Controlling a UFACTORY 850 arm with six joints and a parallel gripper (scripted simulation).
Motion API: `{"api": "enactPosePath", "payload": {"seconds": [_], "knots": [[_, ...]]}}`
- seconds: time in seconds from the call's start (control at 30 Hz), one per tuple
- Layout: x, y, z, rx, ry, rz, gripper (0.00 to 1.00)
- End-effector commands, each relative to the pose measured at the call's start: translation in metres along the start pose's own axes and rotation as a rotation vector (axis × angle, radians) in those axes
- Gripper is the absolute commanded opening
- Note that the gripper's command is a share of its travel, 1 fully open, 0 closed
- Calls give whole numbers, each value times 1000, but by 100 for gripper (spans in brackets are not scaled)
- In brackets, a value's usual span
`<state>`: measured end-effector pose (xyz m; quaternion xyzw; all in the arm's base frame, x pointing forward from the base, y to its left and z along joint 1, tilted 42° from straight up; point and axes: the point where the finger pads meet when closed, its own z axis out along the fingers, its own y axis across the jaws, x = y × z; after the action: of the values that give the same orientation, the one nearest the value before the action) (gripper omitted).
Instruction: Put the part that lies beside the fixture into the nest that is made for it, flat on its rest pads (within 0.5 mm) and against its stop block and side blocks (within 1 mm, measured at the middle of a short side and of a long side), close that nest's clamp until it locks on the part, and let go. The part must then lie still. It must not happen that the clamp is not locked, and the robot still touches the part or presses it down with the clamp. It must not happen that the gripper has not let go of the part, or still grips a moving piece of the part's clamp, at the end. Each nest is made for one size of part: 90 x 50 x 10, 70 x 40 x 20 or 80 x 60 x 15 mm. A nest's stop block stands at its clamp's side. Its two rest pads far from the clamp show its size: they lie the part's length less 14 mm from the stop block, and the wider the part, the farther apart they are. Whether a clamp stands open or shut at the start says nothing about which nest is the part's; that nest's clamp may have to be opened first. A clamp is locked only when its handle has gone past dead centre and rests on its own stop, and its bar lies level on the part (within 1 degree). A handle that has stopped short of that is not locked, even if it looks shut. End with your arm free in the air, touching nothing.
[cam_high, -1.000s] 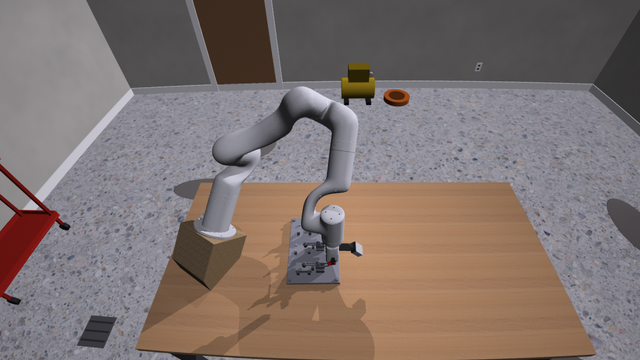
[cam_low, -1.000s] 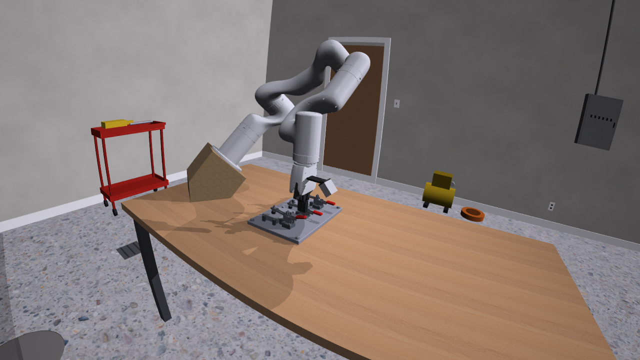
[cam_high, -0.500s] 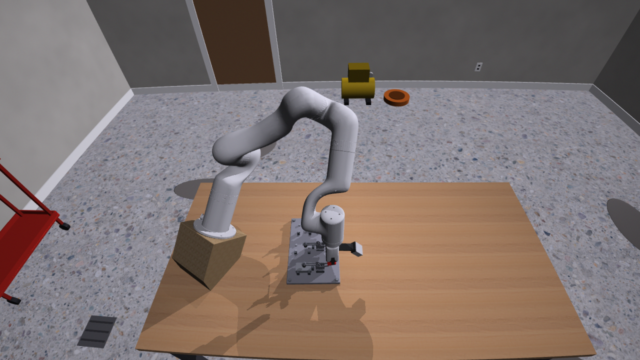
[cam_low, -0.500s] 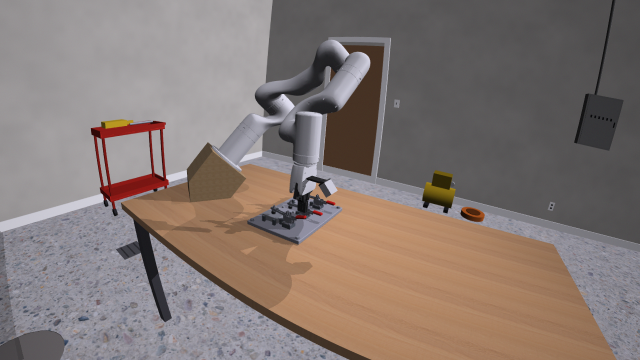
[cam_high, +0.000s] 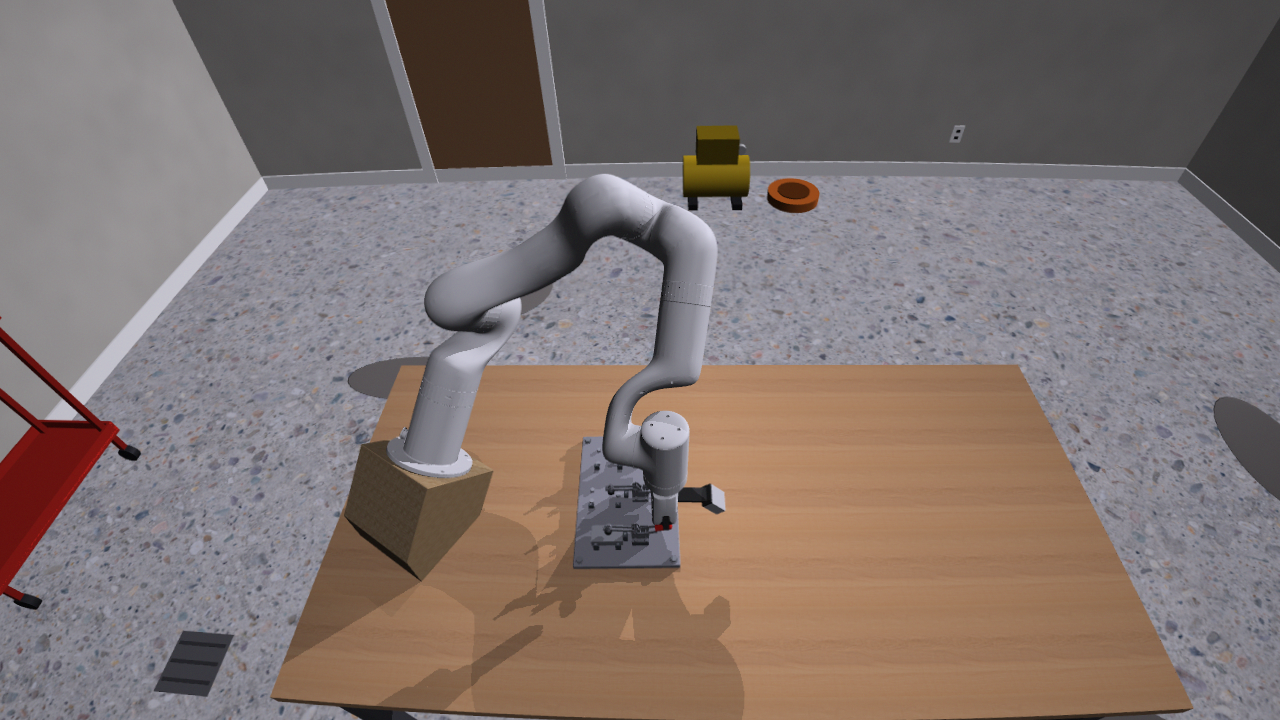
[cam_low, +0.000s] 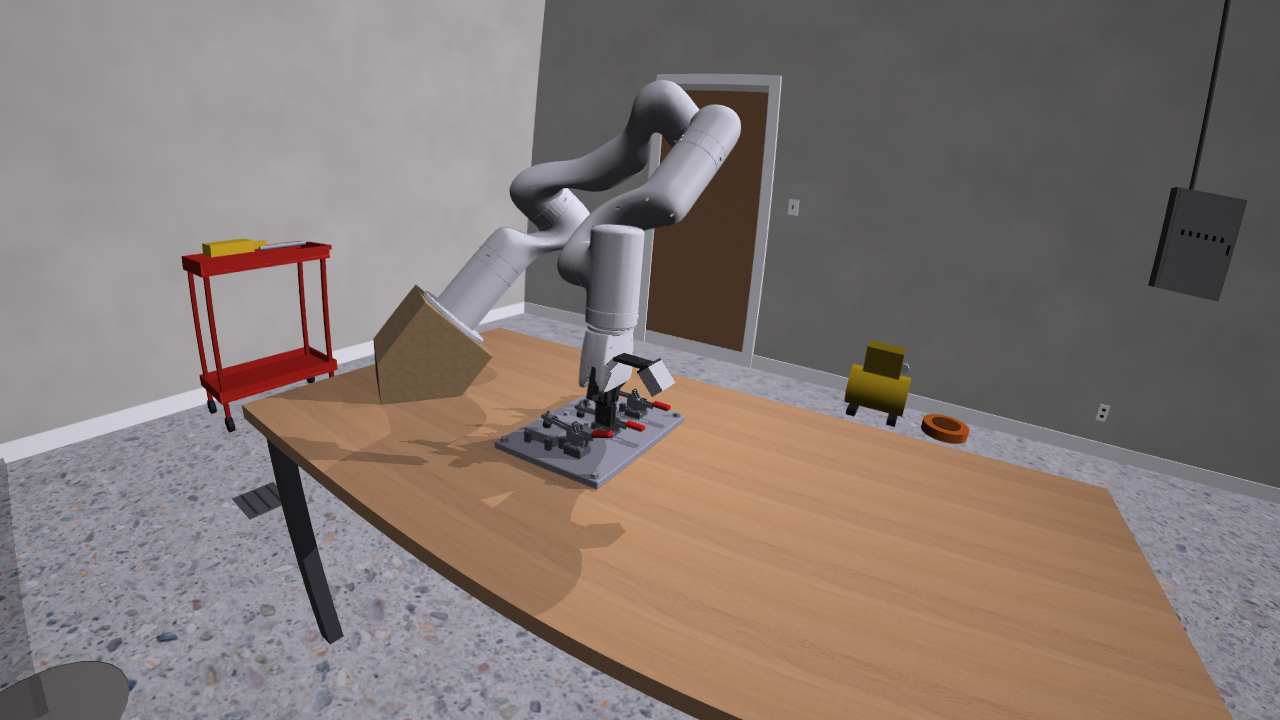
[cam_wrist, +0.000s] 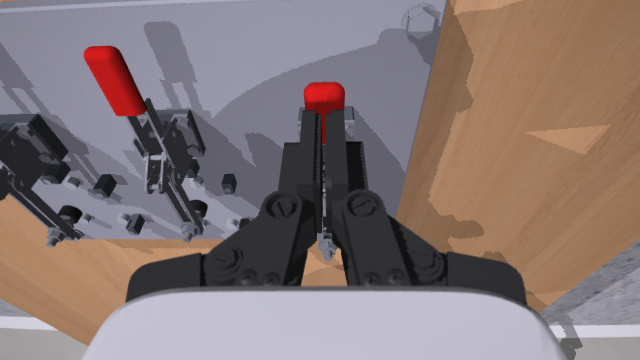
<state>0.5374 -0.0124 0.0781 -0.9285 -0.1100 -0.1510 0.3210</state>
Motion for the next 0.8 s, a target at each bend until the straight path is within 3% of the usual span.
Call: {"api": "enactPosePath", "payload": {"seconds": [0.0, 0.77], "knots": [[1, 0, 5, -1, 1, 0, 0], [1, 1, 10, -1, 1, 0, 0]]}}
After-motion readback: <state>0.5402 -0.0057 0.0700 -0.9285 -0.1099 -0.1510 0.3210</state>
